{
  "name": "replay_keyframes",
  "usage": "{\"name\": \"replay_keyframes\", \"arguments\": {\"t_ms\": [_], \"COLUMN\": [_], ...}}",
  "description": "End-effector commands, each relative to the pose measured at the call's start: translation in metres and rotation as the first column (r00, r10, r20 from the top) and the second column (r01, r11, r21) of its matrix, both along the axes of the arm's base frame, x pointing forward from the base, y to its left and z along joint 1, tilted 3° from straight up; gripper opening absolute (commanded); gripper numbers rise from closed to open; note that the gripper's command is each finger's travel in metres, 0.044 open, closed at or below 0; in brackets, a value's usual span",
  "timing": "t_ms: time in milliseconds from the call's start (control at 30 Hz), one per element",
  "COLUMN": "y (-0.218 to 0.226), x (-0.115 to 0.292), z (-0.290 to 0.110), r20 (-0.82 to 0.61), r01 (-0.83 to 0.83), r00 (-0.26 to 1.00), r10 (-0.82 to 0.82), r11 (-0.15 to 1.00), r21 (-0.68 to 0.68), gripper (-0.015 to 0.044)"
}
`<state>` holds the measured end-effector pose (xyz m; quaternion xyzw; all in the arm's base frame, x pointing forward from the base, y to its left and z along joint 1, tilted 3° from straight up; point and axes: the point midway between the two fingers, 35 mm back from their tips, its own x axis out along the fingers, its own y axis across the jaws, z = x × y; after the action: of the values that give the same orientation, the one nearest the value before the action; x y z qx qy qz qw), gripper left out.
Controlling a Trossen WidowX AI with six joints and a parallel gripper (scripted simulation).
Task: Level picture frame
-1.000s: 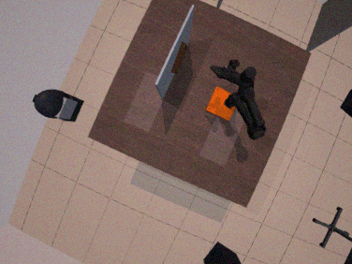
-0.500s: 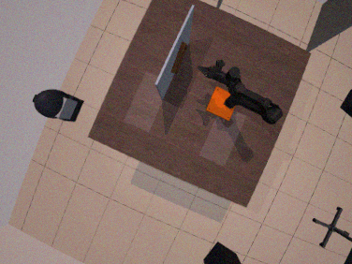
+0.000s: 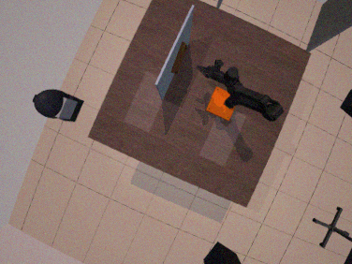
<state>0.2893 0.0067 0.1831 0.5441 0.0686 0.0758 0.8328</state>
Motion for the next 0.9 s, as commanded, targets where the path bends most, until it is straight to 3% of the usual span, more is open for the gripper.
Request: {"name": "replay_keyframes", "arguments": {"t_ms": [0, 467, 867], "y": [0.000, 0.016, 0.017], "x": [0.000, 0.077, 0.078], "z": [0.000, -0.001, -0.001], "r20": [0.000, 0.006, 0.006], "r01": [-0.002, -0.002, -0.002], "r00": [1.000, 1.000, 1.000], "r10": [0.002, 0.002, 0.002], "r11": [1.000, 1.000, 1.000], "r21": [0.003, 0.004, 0.005], "gripper": [0.0260, 0.0260, 0.0260]}}
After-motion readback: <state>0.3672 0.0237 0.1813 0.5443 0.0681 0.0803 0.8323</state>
